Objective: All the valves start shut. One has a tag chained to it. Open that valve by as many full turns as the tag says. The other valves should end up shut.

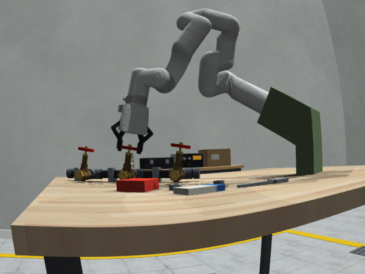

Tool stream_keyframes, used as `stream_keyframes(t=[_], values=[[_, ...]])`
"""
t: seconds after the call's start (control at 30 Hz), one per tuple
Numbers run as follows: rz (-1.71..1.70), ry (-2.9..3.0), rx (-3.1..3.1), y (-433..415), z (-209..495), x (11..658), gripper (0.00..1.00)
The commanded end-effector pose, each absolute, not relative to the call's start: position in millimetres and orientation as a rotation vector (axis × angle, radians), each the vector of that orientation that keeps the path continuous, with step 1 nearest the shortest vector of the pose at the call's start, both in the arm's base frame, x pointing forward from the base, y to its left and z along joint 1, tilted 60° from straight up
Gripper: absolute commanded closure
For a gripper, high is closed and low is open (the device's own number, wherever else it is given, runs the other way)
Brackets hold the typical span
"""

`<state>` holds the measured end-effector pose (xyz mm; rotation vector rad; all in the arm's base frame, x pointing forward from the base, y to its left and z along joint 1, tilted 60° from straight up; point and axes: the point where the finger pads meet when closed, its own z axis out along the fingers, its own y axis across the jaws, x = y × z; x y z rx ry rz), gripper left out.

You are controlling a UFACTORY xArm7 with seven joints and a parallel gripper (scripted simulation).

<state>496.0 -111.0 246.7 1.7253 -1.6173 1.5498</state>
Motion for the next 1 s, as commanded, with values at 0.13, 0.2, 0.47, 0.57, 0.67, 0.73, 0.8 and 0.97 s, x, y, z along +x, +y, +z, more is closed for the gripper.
stream_keyframes(t=[0.13,0.2,0.47,0.57,0.67,0.73,0.8,0.97], values=[[1.553,-1.617,1.728,-109.6,247.5,496.7,1.00],[1.553,-1.617,1.728,-109.6,247.5,496.7,1.00],[1.532,-1.567,1.752,-109.6,247.5,496.7,1.00],[1.525,-1.550,1.760,-109.6,247.5,496.7,1.00],[1.494,-1.479,1.791,-109.6,247.5,496.7,1.00],[1.466,-1.415,1.819,-109.6,247.5,496.7,1.00],[1.431,-1.336,1.849,-109.6,247.5,496.7,1.00],[1.311,-1.082,1.932,-109.6,247.4,496.7,1.00]])
